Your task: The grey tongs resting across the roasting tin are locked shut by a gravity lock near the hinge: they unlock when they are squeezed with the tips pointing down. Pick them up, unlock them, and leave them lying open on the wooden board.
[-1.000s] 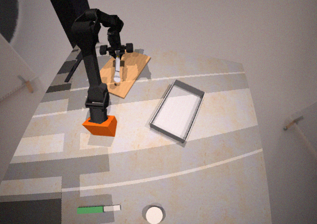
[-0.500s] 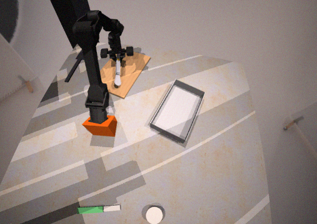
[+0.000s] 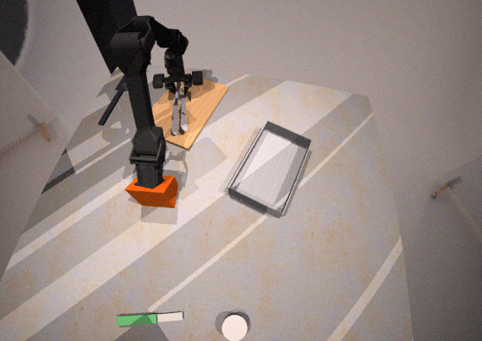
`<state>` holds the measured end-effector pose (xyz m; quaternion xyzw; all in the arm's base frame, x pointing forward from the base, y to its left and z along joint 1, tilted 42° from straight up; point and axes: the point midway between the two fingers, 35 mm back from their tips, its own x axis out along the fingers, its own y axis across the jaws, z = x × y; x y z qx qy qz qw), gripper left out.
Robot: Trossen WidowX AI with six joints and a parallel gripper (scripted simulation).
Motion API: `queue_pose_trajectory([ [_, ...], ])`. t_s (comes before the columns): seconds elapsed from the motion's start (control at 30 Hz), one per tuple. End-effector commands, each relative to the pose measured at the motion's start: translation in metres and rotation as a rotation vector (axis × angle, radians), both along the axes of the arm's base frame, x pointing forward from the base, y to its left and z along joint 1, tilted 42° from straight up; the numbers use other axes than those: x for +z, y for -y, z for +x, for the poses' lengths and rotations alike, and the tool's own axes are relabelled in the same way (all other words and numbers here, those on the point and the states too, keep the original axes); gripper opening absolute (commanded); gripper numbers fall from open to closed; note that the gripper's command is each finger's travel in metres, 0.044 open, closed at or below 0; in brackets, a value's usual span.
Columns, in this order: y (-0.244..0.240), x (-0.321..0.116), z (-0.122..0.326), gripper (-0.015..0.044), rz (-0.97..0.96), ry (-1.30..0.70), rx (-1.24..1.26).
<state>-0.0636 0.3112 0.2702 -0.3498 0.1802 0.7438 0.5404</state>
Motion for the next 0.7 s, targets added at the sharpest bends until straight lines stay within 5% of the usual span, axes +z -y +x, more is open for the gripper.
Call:
queue_pose_trajectory([
  [0.0, 0.0, 0.0, 0.0, 0.0244, 0.0, 0.0, 0.0],
  [0.27, 0.0, 0.0, 0.0, 0.044, 0.0, 0.0, 0.0],
  [0.67, 0.035, 0.01, -0.068, 0.044, -0.043, -0.007, -0.008],
])
